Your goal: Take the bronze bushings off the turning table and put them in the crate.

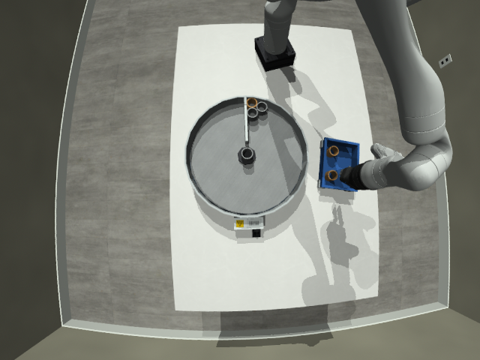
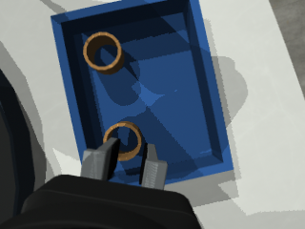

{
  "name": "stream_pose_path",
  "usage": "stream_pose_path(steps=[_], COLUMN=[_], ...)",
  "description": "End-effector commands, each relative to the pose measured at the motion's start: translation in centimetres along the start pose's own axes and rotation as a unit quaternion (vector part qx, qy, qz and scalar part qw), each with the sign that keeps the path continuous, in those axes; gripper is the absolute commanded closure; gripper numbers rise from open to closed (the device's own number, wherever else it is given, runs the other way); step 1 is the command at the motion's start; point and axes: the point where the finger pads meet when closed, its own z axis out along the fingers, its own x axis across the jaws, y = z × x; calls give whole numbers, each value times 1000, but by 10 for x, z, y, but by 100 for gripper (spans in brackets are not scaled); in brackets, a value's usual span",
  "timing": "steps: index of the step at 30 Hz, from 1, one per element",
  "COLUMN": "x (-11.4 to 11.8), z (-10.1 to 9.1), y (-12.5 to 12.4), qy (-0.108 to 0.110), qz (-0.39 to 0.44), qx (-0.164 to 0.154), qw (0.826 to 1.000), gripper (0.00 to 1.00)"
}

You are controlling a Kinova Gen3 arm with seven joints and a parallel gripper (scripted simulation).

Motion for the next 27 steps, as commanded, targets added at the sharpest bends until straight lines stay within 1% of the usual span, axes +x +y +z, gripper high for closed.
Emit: stream_pose_path(steps=[1,5,10,27], x=[1,1,1,1], z=[-3,-3,-61,-61], y=[1,1,1,1], qy=[2,2,2,2], qz=[0,0,0,0], qx=[-2,-2,-2,-2], qw=[1000,1000,1000,1000], gripper=[53,53,53,53])
